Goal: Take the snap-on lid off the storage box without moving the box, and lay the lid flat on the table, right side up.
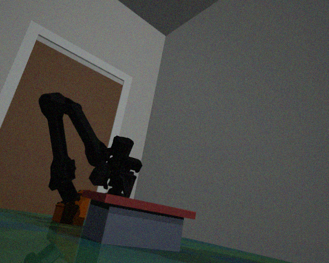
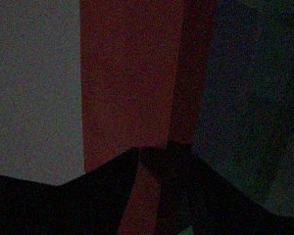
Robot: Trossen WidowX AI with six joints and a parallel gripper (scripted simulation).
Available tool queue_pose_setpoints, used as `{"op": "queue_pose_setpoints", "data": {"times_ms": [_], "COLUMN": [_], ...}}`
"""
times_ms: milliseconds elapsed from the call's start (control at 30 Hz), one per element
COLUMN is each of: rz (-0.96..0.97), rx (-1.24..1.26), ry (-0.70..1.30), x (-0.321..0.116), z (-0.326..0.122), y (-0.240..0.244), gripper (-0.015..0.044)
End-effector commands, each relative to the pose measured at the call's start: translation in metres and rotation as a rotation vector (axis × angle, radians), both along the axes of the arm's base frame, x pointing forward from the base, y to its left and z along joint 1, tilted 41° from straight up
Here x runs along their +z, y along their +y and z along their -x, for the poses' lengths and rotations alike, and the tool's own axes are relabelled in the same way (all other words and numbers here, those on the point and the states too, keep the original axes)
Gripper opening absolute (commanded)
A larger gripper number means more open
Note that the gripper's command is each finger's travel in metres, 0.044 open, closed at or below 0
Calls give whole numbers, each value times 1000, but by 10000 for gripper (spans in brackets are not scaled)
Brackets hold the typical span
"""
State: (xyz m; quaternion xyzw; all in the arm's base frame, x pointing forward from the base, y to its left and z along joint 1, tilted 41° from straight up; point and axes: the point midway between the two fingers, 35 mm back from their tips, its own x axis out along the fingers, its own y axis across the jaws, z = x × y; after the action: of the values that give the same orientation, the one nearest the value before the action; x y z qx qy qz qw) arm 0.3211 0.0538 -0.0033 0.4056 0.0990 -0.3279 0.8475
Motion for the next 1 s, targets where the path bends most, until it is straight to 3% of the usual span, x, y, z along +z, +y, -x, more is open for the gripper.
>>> {"op": "queue_pose_setpoints", "data": {"times_ms": [0,967], "rz": [-3,-3], "rx": [-1,-1], "ry": [-4,-4], "x": [1,6], "z": [0,0], "y": [1,5], "gripper": [0,0]}}
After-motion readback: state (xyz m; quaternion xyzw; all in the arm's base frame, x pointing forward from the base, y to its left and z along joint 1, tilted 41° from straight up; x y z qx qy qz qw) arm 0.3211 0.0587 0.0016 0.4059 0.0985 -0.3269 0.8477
